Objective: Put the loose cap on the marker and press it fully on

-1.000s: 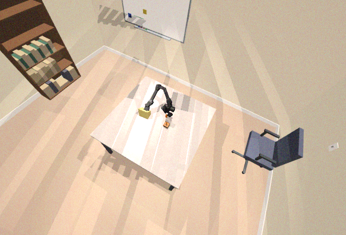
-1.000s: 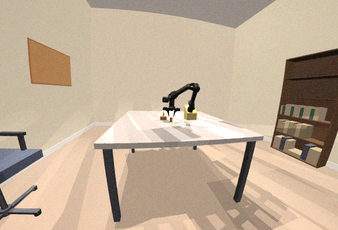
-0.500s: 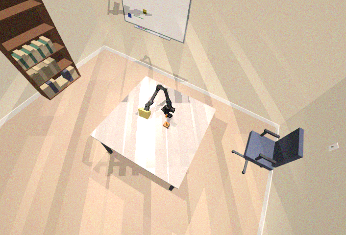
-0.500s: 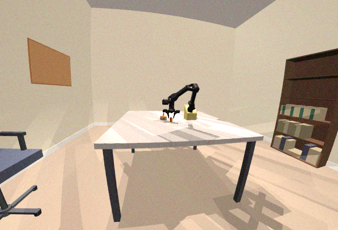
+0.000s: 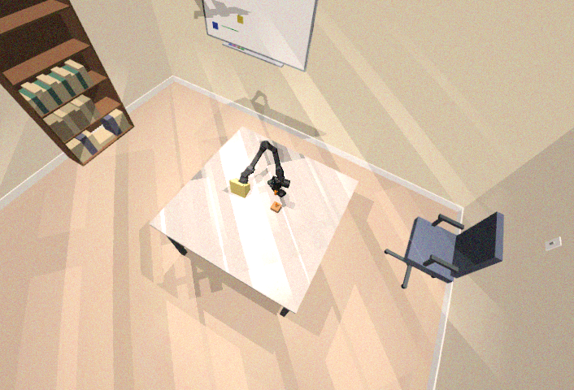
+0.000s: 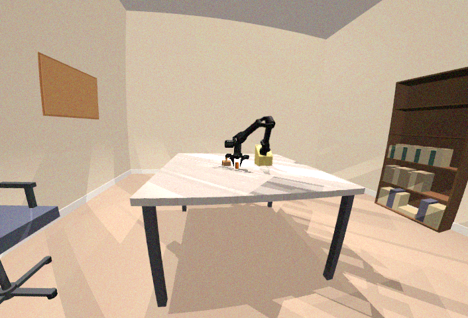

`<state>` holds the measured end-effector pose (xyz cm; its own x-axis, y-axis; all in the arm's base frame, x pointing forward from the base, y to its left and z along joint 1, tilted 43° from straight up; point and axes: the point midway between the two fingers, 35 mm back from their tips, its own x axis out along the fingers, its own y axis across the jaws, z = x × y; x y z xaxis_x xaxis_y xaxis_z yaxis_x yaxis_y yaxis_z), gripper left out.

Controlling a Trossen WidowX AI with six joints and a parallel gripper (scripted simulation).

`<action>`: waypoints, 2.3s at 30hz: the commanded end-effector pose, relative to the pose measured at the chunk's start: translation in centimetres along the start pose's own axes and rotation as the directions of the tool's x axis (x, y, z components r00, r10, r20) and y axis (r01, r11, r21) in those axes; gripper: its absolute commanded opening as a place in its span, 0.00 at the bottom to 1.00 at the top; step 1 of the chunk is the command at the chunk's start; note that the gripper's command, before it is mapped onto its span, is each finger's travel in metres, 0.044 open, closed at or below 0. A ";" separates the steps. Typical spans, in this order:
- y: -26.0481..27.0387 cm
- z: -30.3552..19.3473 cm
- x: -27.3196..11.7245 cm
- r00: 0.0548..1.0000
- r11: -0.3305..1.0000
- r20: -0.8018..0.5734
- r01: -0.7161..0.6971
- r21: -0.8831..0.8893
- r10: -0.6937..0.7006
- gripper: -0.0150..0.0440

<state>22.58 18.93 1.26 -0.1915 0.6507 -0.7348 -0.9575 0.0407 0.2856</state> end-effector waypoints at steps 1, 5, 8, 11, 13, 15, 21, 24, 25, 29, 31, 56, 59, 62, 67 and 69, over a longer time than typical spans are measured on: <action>0.0 0.0 0.2 1.000 1.000 0.003 -0.002 0.007 0.002 0.54; 0.0 0.0 0.2 1.000 1.000 0.003 -0.002 0.007 0.002 0.46; 0.0 0.0 0.2 1.000 1.000 0.003 -0.002 0.007 0.002 0.43; 0.0 0.0 0.2 1.000 1.000 0.003 -0.002 0.007 0.002 0.39; 0.0 0.0 0.0 1.000 1.000 0.002 -0.002 0.007 0.002 0.30; -0.1 0.0 -0.4 1.000 1.000 0.002 -0.001 0.007 0.001 0.25; -0.2 0.0 -2.0 1.000 1.000 0.000 0.000 0.007 0.000 0.25; -0.2 0.0 -2.8 1.000 1.000 -0.001 0.000 0.007 0.000 0.25; -0.2 0.0 -3.0 1.000 1.000 -0.001 0.000 0.007 0.000 0.25; -0.2 -0.1 -4.1 1.000 1.000 -0.001 0.000 0.007 0.000 0.25; -0.2 -0.1 -4.6 1.000 1.000 -0.001 0.000 0.007 0.000 0.25; -4.6 -2.5 -8.0 1.000 1.000 -0.011 0.014 0.018 -0.014 0.25; -5.4 -3.1 -8.3 1.000 1.000 -0.012 0.014 0.017 -0.014 0.25; -6.2 -3.6 -8.7 1.000 1.000 -0.013 0.014 0.016 -0.014 0.25; -7.4 -4.7 -9.3 1.000 1.000 -0.014 0.014 0.013 -0.014 0.25; -7.9 -5.2 -9.6 1.000 1.000 -0.014 0.013 0.014 -0.013 0.25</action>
<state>30.16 9.37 3.24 -0.1819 0.6413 -0.7454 -0.9559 0.0624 0.2870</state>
